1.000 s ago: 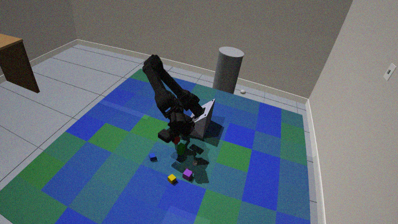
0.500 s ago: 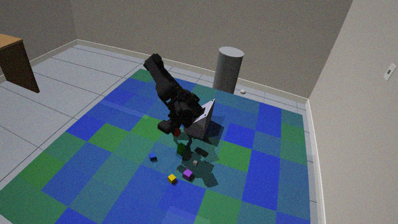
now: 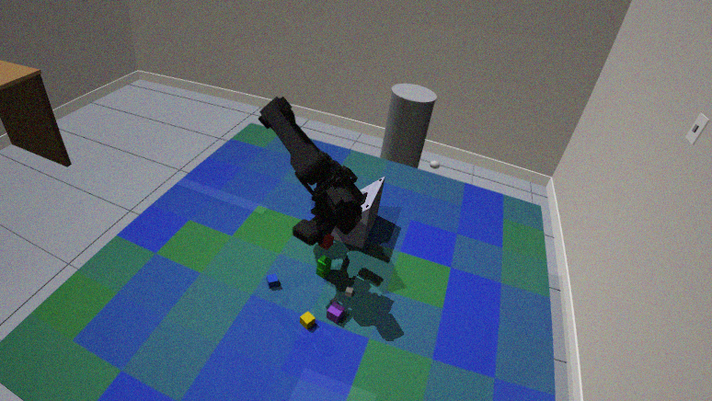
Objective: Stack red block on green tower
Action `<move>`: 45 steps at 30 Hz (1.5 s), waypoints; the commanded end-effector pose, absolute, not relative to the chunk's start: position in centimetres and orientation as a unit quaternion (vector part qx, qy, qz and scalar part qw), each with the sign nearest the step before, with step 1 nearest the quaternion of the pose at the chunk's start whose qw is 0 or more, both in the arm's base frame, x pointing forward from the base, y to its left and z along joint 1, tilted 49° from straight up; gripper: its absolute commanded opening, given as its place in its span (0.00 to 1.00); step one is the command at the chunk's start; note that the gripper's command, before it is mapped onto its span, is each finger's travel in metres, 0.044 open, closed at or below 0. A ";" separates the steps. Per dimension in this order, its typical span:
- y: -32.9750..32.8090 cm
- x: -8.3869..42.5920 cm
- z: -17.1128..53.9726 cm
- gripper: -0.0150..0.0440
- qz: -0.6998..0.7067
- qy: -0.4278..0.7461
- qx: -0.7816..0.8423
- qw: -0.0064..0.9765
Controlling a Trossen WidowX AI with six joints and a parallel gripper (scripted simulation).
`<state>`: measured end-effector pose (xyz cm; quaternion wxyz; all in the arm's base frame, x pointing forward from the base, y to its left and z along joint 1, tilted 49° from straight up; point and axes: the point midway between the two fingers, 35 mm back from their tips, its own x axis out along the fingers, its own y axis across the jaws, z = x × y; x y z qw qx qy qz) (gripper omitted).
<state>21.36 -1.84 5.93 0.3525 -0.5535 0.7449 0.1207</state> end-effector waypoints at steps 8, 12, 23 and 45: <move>-2.5 21.3 4.4 0.25 0.120 0.743 -0.552 0.359; -3.7 21.0 3.8 0.25 0.119 0.743 -0.552 0.359; -5.8 20.7 2.0 0.25 0.119 0.743 -0.553 0.359; -6.1 20.6 1.8 0.25 0.118 0.743 -0.553 0.358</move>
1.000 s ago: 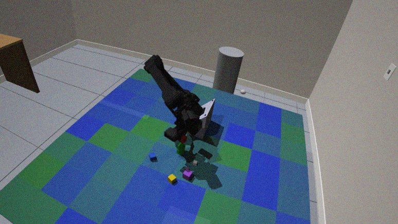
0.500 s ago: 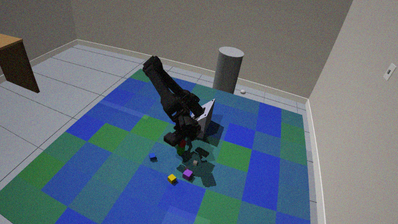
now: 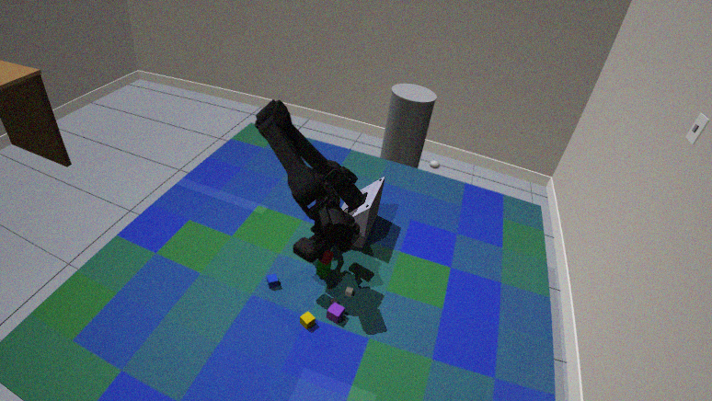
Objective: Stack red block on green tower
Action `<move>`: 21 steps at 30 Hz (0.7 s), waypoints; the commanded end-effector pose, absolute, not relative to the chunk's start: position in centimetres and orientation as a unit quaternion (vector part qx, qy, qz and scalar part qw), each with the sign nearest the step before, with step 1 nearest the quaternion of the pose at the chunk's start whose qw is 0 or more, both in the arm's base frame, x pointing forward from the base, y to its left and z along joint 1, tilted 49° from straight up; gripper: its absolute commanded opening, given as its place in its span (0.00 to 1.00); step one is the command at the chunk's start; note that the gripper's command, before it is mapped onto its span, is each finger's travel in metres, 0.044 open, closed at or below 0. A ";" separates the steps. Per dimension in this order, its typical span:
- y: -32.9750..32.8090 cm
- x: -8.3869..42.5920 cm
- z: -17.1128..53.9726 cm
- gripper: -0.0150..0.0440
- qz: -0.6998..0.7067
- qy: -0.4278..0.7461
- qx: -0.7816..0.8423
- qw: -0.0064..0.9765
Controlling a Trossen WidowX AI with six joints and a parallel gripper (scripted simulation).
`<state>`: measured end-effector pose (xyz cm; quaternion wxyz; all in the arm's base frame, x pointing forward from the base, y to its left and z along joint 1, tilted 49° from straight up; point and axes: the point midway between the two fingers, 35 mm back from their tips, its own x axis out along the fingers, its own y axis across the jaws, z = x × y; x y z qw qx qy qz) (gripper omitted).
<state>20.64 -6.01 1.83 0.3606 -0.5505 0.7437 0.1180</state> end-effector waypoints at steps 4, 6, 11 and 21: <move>-6.1 20.6 1.8 0.25 0.118 0.743 -0.553 0.358; -6.1 20.6 1.8 0.25 0.118 0.743 -0.553 0.358; -6.1 20.6 1.8 0.25 0.118 0.743 -0.553 0.358; -6.0 20.6 1.8 0.57 0.119 0.743 -0.551 0.359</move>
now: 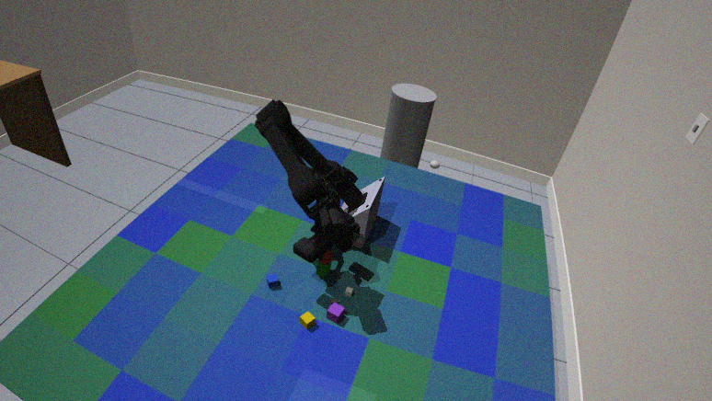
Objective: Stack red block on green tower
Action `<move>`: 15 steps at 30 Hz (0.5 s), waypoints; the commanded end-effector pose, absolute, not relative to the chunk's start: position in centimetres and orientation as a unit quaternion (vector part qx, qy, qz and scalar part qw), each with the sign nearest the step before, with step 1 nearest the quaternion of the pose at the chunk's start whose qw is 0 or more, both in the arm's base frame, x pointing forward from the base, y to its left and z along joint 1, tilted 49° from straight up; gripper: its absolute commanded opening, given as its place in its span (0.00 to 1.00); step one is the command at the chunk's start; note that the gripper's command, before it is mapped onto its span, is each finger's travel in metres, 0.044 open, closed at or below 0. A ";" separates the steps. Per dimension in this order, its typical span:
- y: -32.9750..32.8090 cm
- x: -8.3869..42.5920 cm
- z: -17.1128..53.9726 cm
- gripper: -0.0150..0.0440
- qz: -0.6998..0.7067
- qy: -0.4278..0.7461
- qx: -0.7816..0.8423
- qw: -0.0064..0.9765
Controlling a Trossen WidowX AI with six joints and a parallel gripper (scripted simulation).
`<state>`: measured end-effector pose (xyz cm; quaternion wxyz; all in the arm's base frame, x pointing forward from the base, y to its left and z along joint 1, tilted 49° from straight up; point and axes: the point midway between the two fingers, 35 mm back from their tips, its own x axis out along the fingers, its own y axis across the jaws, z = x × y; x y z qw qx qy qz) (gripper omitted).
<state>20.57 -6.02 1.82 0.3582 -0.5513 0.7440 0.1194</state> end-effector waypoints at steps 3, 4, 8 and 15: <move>-6.0 20.6 1.8 0.70 0.119 0.743 -0.551 0.359; -6.0 20.6 1.8 0.74 0.119 0.743 -0.551 0.359; -6.0 20.6 1.8 0.92 0.119 0.743 -0.551 0.359; -6.0 20.6 1.8 1.00 0.119 0.743 -0.551 0.359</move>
